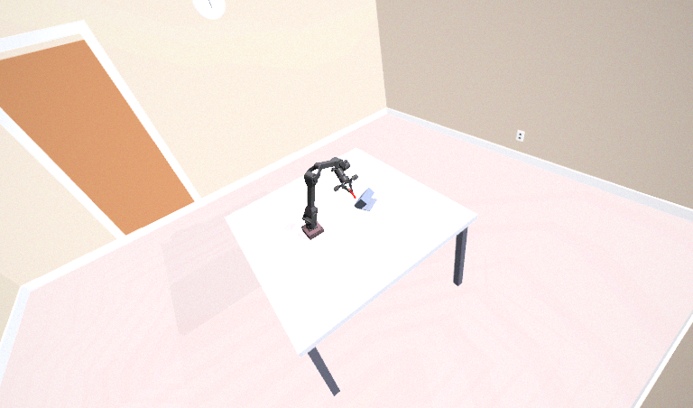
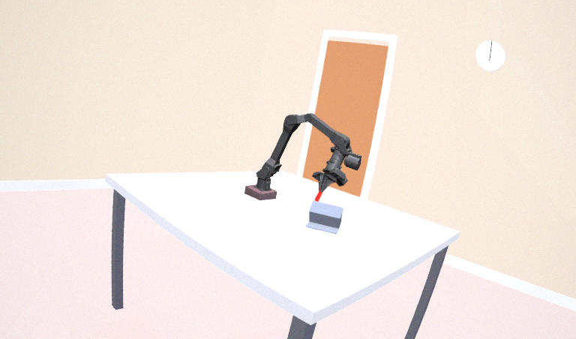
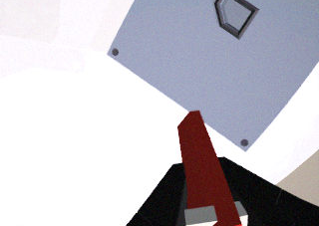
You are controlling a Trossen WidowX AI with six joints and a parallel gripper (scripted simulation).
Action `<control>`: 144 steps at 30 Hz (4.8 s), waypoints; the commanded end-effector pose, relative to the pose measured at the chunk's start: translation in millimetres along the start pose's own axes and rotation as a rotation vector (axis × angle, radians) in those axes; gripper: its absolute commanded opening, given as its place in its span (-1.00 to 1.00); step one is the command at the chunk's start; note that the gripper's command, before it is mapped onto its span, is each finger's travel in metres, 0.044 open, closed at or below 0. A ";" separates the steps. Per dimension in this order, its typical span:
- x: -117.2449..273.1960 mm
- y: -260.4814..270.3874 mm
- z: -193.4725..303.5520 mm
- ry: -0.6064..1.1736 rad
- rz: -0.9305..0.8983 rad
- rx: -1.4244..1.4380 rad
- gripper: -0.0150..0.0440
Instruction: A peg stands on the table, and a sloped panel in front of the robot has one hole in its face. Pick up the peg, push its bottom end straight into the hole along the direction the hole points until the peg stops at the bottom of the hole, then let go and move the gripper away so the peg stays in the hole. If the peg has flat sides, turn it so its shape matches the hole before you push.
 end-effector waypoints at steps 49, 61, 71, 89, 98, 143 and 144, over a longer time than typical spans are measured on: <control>44.5 35.7 -50.2 0.115 0.252 0.745 -0.49; 31.4 31.8 -53.1 0.122 0.267 0.783 -0.49; 17.4 28.0 -55.3 0.133 0.282 0.824 -0.49; -0.1 24.5 -56.7 0.151 0.299 0.871 -0.49; -9.3 22.0 -57.0 0.151 0.302 0.873 -0.49; -30.3 14.9 -55.8 0.148 0.303 0.869 -0.49; -31.0 14.8 -55.8 0.148 0.303 0.869 -0.49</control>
Point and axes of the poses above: the point midway between the two fingers, 35 mm back from their tips, its own x axis back along the fingers, its own y axis across the jaws, z = x × y, the point moved 7 cm from there along x, back along the fingers, and after that the axes turned 3 degrees about -x, right-handed, at the moved point
